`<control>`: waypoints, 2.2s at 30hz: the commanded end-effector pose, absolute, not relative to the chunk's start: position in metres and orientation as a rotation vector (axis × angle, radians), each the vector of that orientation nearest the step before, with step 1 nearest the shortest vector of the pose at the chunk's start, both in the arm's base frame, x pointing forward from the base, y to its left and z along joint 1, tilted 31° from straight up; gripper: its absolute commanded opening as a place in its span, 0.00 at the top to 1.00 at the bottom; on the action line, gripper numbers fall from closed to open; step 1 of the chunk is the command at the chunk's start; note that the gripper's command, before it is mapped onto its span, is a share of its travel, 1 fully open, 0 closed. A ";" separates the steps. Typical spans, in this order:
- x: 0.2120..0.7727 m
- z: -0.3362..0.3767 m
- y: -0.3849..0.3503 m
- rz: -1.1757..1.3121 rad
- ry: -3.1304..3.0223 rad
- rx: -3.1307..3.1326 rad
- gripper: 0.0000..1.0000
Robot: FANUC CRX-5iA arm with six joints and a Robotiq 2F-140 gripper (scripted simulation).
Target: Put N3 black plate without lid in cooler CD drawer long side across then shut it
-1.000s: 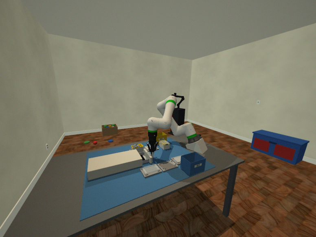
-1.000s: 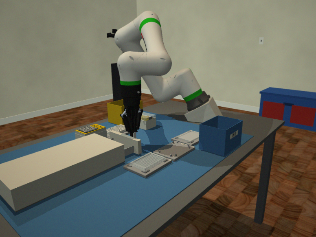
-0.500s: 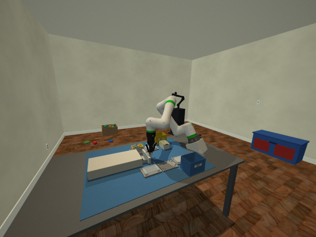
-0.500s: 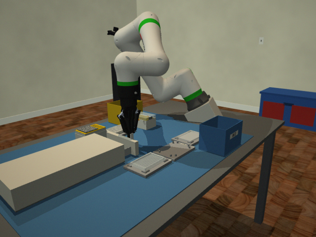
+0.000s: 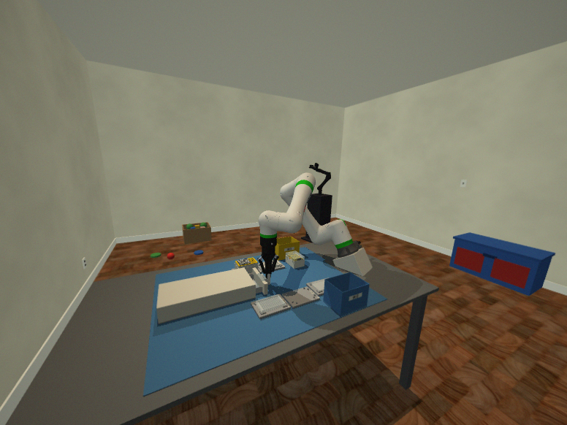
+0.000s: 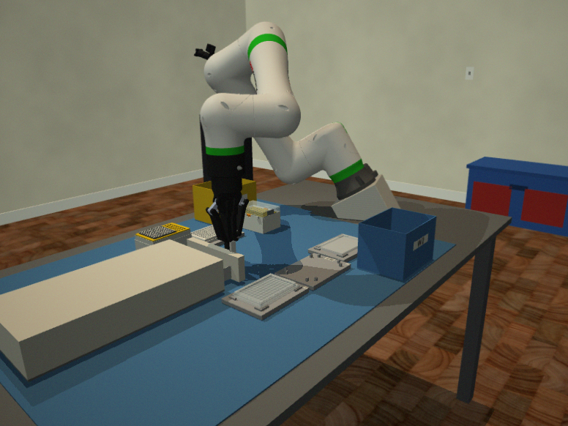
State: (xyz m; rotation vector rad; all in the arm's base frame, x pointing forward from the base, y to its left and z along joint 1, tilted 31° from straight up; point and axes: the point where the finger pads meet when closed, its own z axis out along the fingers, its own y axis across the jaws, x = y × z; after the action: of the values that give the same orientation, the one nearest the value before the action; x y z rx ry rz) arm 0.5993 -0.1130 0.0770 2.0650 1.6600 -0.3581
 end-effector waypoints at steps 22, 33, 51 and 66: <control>0.629 0.083 -0.118 -0.358 1.660 2.065 1.00; 0.637 0.085 -0.119 -0.358 1.660 2.065 1.00; 0.652 0.087 -0.122 -0.358 1.660 2.065 1.00; 0.652 0.087 -0.122 -0.358 1.660 2.065 1.00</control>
State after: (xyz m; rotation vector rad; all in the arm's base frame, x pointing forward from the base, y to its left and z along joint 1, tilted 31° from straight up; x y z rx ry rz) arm 0.6493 -0.1217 0.0862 2.0683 1.6605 -0.3637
